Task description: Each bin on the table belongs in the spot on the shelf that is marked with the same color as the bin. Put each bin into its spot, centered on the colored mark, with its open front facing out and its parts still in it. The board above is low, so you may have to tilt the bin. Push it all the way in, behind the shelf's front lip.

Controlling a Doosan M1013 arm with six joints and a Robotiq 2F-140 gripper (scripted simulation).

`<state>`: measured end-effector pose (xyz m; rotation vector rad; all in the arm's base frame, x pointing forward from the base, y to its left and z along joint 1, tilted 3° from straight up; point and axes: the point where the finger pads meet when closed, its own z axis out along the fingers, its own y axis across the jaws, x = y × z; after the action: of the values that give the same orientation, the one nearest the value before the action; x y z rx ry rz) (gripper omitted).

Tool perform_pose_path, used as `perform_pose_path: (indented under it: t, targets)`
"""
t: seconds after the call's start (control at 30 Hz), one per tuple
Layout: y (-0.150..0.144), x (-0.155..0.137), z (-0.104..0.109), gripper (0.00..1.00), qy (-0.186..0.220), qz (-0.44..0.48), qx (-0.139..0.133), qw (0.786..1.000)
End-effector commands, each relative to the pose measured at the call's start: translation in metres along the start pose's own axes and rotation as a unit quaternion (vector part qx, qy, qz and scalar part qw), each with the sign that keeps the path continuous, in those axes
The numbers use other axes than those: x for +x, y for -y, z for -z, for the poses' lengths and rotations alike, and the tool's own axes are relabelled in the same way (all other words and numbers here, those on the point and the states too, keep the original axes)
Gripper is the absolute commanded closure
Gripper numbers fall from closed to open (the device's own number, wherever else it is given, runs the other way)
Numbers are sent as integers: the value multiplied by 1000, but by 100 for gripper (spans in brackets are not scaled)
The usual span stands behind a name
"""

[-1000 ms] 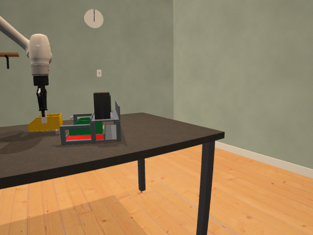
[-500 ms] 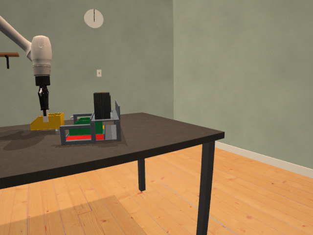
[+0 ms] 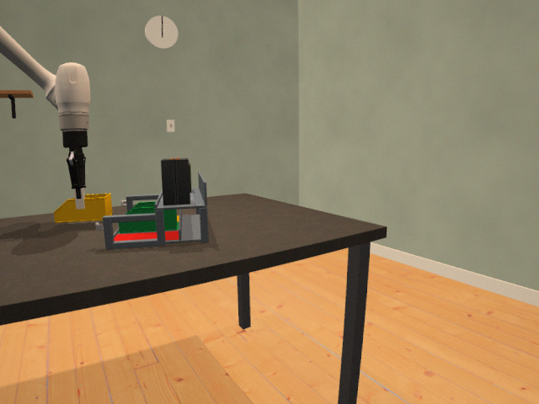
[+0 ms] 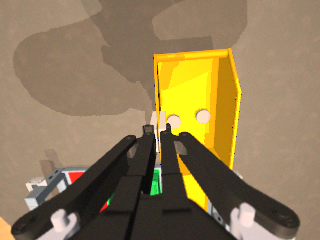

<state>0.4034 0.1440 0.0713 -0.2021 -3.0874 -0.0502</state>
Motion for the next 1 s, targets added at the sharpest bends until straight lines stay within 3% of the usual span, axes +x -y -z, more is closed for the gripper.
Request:
perform_pose_path:
  t: [0.0, 0.97]
  targets:
    - [-2, 0, 0, 90, 0, -1, 0, 1000]
    - [-5, 0, 0, 90, 0, -3, 0, 1000]
